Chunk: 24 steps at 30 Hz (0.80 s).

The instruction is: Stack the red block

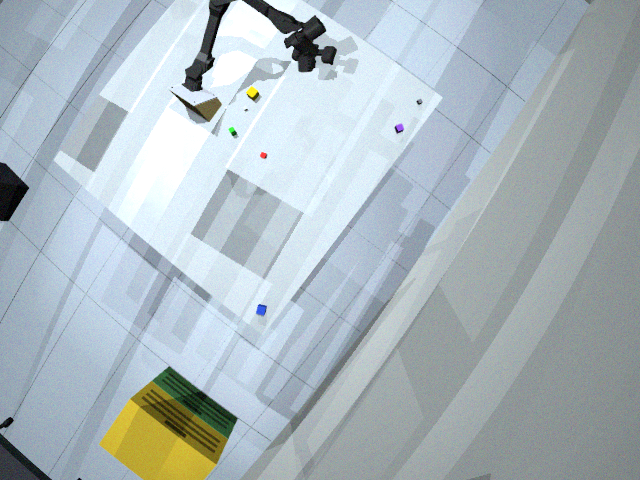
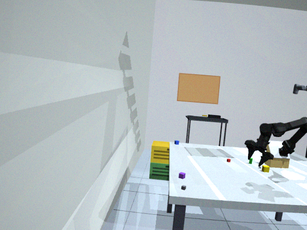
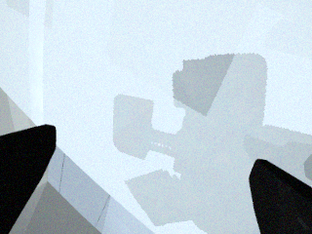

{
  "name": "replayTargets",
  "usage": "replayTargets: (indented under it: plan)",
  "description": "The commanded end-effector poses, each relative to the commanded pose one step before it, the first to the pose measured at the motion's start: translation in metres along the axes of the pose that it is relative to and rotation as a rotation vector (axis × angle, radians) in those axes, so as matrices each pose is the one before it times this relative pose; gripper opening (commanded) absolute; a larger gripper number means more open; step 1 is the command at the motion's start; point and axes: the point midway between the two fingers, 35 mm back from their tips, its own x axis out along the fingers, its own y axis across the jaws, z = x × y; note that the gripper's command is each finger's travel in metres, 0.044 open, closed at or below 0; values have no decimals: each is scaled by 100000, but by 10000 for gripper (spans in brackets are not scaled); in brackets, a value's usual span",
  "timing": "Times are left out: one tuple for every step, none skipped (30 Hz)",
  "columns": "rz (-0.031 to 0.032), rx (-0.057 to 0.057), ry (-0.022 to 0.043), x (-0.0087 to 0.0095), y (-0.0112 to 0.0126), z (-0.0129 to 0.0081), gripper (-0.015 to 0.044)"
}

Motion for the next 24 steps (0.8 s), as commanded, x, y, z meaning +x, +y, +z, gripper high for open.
replayTargets:
  plan:
    - [-80,-494,-257,22,27,136,426]
    - [-251,-1480,-764,66,77,409,440]
    - [-458,-2458,-1249,107,112,684,440]
    - [-617,-2961,-1468,127,107,830,440]
    - [-682,-2945,-1416,126,72,832,440]
    - [-745,-2930,-1362,124,38,832,440]
    - [-804,-2915,-1305,122,4,831,440]
    - [-860,-2900,-1244,120,-31,828,440]
    - [-912,-2885,-1182,119,-65,824,440]
    - [-960,-2871,-1116,117,-99,818,440]
    - [-1011,-2795,-1145,119,-162,848,440]
    - [-1057,-2782,-1075,117,-196,837,440]
    - [-1100,-2769,-1002,116,-230,826,440]
    - [-1138,-2756,-928,115,-264,812,440]
    - [-1171,-2743,-852,114,-296,797,440]
    - [-1201,-2731,-774,113,-328,781,440]
    - [-1225,-2719,-696,112,-359,763,440]
    - [-1246,-2707,-616,111,-390,744,440]
    - [-1261,-2696,-536,110,-419,724,440]
    - [-1272,-2685,-455,109,-447,703,440]
    - [-1310,-2453,-249,94,-491,674,440]
    - [-1303,-2445,-168,92,-515,652,440]
    - [-1289,-2433,-87,90,-538,627,440]
    - [-1270,-2420,-7,88,-560,601,440]
